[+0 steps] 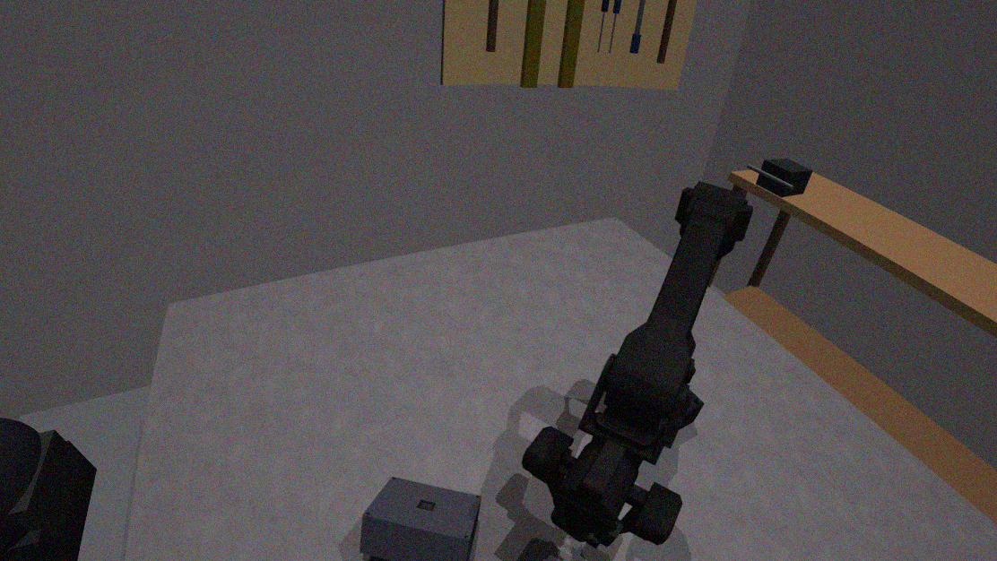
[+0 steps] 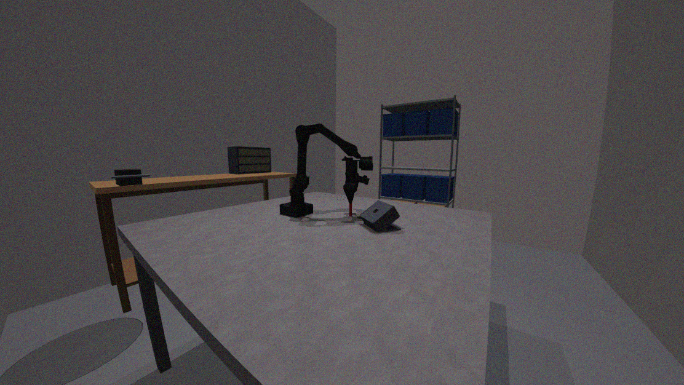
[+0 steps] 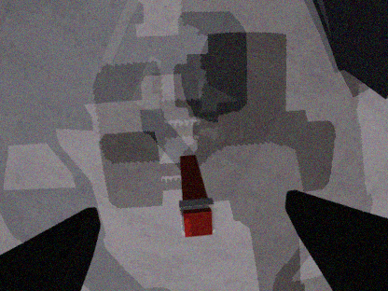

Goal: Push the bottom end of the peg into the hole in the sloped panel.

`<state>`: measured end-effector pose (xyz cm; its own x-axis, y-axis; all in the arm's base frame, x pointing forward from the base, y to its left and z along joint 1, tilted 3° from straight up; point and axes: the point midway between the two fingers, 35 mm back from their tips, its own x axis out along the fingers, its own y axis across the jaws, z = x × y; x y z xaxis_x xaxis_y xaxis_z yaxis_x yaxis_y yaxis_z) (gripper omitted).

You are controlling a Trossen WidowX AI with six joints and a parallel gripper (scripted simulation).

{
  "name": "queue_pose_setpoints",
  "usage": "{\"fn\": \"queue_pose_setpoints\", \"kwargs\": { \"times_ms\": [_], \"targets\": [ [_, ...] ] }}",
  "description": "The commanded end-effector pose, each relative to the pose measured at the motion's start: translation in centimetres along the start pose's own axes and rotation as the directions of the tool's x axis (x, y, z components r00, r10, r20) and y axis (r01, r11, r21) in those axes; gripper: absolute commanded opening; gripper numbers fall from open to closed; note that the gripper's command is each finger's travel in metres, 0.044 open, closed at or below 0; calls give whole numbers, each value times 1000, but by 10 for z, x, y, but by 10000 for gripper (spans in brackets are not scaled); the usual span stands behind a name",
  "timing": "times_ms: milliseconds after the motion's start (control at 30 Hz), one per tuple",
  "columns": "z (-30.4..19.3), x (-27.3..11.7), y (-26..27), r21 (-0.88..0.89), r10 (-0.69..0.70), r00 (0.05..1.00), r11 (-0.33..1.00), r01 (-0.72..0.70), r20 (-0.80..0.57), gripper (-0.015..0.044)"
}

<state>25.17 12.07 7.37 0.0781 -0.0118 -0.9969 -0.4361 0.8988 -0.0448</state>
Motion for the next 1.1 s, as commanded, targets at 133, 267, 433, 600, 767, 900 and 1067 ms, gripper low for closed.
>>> {"fn": "queue_pose_setpoints", "kwargs": {
  "times_ms": [133,267,433,600,767,900,1067],
  "targets": [
    [-1,16,-1,-7,-3,1000,1000,3,-8,440],
    [-2,23,-1,-7,-3,1000,1000,3,-8,440],
    [-2,31,-1,-7,-3,1000,1000,3,-8,440],
    [-3,34,-1,-7,-3,1000,1000,3,-8,440],
    [-3,31,0,0,0,1000,1000,0,-4,361],
    [-3,31,0,0,0,1000,1000,0,-4,256],
    [-3,31,0,0,0,1000,1000,0,-4,125]
  ]
}}
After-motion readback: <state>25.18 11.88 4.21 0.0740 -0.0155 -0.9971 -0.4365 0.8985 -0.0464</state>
